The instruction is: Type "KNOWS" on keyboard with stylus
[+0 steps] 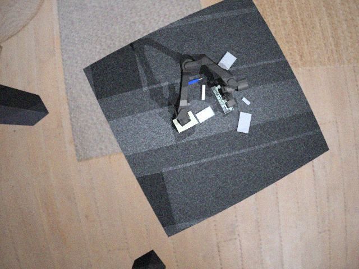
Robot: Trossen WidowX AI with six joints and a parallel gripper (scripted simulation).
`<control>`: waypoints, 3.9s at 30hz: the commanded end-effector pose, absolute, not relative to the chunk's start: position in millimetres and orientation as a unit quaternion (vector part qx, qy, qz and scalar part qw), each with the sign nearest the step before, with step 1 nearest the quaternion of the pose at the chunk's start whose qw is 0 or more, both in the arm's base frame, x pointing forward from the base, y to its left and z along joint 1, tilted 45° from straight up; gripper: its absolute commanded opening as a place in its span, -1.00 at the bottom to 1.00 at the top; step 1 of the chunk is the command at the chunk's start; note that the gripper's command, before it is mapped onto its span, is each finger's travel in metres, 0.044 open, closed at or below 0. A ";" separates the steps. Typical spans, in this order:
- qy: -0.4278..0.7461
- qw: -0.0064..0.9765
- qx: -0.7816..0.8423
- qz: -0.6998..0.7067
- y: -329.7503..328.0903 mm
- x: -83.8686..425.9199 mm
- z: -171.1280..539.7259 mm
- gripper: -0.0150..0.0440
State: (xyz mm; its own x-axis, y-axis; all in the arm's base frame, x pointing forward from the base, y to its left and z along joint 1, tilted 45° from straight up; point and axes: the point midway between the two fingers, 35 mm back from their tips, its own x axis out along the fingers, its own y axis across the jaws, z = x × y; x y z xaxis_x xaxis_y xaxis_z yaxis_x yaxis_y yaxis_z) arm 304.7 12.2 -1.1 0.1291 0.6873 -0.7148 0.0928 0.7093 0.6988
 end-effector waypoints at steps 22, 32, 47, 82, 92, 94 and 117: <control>0.626 0.681 0.314 0.215 -45.1 294.1 -59.1 -0.49; 0.626 0.680 0.314 0.215 -23.2 268.9 -42.9 -0.49; 0.626 0.680 0.315 0.216 22.7 275.4 2.2 -0.49; 0.624 0.682 0.317 0.214 -9.3 270.6 46.7 -0.49; 0.624 0.681 0.317 0.214 -9.3 270.6 46.7 -0.40; 0.625 0.682 0.315 0.212 -7.6 270.3 47.3 -0.22; 0.450 0.798 0.393 0.079 137.7 197.8 130.2 0.02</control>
State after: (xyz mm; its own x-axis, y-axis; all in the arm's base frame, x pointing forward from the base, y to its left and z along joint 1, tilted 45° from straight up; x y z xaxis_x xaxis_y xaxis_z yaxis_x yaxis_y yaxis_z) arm 206.5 130.8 123.9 0.5336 0.4565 -0.7120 0.2160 0.7403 0.6366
